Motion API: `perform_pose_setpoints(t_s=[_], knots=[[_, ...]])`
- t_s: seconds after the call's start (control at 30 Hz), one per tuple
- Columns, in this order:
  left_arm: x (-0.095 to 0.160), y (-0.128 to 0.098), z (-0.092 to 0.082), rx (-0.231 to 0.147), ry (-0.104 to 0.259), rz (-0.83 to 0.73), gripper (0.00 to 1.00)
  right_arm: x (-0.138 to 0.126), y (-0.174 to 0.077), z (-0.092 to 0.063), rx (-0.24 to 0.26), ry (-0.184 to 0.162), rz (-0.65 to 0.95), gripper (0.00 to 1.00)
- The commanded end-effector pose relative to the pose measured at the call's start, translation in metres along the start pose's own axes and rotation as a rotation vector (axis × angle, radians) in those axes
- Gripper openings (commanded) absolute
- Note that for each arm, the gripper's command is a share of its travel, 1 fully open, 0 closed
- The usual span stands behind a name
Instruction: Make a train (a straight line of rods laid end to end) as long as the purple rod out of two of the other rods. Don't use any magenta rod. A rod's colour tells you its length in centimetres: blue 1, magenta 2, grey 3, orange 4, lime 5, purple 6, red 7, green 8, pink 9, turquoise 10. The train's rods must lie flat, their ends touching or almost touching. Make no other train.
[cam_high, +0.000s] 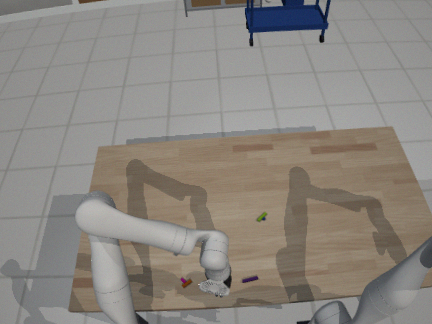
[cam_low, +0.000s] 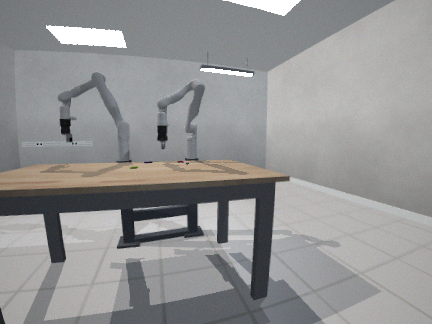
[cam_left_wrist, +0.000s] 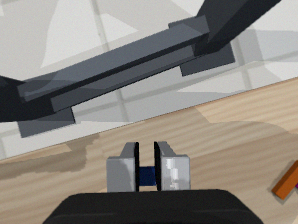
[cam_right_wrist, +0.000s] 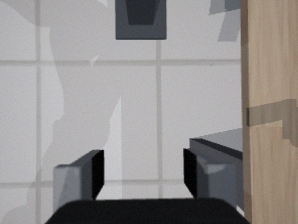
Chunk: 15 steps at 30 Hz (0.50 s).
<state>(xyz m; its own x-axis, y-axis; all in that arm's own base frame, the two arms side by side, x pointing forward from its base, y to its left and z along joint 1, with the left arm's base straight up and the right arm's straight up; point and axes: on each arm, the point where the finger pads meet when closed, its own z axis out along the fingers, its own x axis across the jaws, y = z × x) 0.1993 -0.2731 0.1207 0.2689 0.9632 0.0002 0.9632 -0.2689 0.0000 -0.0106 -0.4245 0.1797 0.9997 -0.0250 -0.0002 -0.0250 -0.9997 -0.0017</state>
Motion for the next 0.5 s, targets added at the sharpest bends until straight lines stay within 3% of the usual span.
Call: perform_pose_setpoints(t_s=[0.0, 0.47], knots=[[-0.0003, 0.0003, -0.0004, -0.001, 0.0, 0.0, 0.24, 0.0, 0.0004, -0.0007, -0.002, 0.0, 0.0, 1.0], [-0.0004, 0.0003, 0.0072, -0.001, -0.001, 0.001, 0.24, 0.0, 0.0004, -0.0007, -0.002, 0.0, 0.0, 1.0]])
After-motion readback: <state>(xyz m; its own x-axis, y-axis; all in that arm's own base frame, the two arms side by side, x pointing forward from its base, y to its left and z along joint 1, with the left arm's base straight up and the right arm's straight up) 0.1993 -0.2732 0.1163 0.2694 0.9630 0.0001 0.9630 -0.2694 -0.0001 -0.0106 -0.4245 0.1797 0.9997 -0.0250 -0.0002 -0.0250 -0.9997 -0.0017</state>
